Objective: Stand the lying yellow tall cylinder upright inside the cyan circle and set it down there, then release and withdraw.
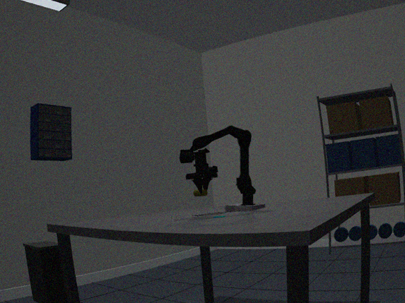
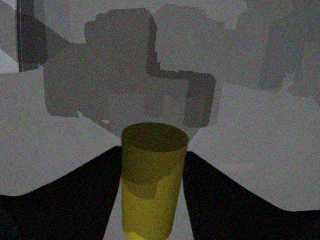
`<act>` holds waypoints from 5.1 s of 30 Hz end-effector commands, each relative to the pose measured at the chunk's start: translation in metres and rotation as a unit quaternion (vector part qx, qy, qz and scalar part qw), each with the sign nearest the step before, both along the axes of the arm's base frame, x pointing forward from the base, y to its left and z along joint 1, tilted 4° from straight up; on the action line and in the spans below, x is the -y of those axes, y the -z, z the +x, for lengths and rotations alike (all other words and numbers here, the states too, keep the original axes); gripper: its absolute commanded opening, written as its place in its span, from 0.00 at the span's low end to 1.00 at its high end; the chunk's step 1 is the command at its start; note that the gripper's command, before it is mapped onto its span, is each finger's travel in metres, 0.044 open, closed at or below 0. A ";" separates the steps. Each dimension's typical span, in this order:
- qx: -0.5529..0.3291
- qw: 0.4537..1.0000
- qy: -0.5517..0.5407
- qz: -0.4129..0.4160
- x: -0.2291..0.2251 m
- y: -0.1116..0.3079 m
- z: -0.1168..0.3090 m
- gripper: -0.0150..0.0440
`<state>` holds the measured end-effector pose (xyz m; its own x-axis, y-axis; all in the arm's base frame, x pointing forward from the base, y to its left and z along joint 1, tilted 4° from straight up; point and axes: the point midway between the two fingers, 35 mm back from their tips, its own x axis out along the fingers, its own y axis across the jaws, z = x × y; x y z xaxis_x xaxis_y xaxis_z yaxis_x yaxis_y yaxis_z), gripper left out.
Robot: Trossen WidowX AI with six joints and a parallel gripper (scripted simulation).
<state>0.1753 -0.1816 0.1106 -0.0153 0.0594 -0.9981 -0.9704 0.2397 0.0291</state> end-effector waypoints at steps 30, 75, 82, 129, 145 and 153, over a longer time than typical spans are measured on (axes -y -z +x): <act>0.003 0.994 0.107 -0.003 -0.033 -0.023 0.064 0.43; -0.009 0.948 0.317 0.003 -0.134 -0.041 0.156 0.43; -0.012 0.939 0.343 0.004 -0.150 -0.043 0.165 0.43; 0.078 0.897 0.415 0.128 -0.143 -0.013 0.205 0.43; 0.110 0.878 0.432 0.173 -0.138 -0.006 0.216 0.43; 0.126 0.868 0.439 0.196 -0.136 -0.003 0.221 0.43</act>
<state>0.3950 -0.0454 0.1145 0.4064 0.2637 -0.8748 -0.4150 0.9063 0.0804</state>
